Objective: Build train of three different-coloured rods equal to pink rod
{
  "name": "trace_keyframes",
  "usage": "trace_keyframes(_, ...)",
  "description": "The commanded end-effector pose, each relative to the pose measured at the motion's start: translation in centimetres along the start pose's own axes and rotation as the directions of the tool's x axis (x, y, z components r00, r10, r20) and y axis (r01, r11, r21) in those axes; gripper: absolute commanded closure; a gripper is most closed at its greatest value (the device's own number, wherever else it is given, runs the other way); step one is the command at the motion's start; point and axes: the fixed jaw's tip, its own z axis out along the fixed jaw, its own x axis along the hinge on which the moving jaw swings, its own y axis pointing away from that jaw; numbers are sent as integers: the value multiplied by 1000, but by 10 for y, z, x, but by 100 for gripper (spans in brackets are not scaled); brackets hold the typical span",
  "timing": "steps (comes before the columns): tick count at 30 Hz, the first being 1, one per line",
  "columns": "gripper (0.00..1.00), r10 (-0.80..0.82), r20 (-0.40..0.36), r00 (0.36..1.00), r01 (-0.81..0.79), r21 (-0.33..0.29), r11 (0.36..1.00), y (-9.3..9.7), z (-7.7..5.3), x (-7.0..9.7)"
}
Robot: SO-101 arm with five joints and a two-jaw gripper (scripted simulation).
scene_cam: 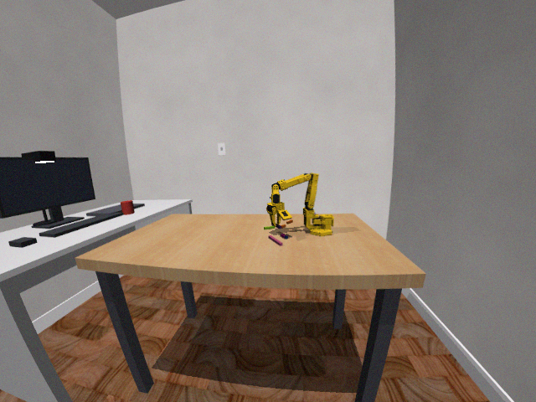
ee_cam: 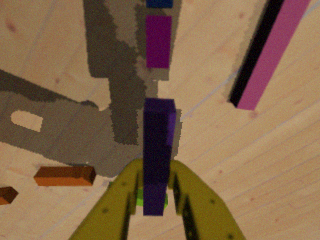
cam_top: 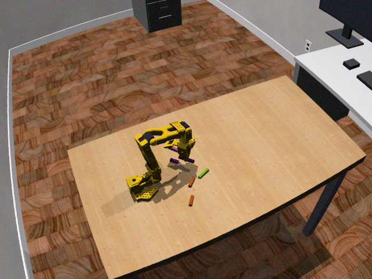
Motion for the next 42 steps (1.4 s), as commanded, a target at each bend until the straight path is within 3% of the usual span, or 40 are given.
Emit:
trace_keyframes(1,100,-13,-37,999,16,70,997,-9,-10,4)
trace_keyframes(42,100,-35,-32,999,37,58,998,-9,-3,2)
